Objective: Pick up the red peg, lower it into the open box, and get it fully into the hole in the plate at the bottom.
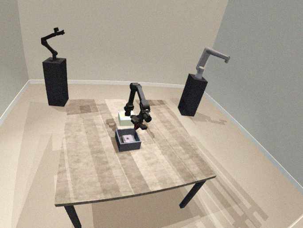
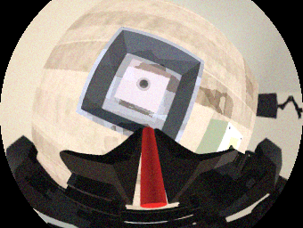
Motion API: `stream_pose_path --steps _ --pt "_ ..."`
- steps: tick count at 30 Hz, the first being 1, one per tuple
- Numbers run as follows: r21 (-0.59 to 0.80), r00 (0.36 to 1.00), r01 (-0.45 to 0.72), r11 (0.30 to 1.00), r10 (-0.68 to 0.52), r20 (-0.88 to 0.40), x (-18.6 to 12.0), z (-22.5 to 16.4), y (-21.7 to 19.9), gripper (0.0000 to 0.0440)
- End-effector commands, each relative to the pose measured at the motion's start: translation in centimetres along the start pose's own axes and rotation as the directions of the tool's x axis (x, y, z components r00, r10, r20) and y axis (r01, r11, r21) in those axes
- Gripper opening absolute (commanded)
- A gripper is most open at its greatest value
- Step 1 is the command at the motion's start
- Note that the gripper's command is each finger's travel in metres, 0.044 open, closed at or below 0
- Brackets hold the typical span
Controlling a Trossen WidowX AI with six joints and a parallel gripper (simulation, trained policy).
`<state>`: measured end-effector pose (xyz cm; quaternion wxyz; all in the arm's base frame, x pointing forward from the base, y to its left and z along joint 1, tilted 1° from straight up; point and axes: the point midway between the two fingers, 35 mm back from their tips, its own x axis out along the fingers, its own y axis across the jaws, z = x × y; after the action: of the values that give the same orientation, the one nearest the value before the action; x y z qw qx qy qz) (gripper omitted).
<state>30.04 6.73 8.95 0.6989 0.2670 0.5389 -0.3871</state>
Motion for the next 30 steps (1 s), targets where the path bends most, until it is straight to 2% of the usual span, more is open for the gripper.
stream_pose_path --steps 1,12,21,23,28,30 --pt "0.004 1.0 0.003 1.0 -0.003 0.005 0.7 1.5 0.2 0.0" --pt "-0.024 1.0 -0.009 1.0 0.008 -0.023 3.8 5.5 0.5 0.0" --pt "-0.095 0.997 -0.026 0.995 0.019 -0.075 6.8 6.4 0.6 0.0003" --pt "-0.113 0.996 -0.027 0.993 0.017 -0.092 7.4 6.3 0.5 0.0029" --pt "-0.13 0.992 -0.03 0.991 0.014 -0.128 8.8 6.3 0.6 0.0137" --pt "-0.149 0.992 -0.038 0.988 0.019 -0.126 8.8 6.9 0.8 0.0139"
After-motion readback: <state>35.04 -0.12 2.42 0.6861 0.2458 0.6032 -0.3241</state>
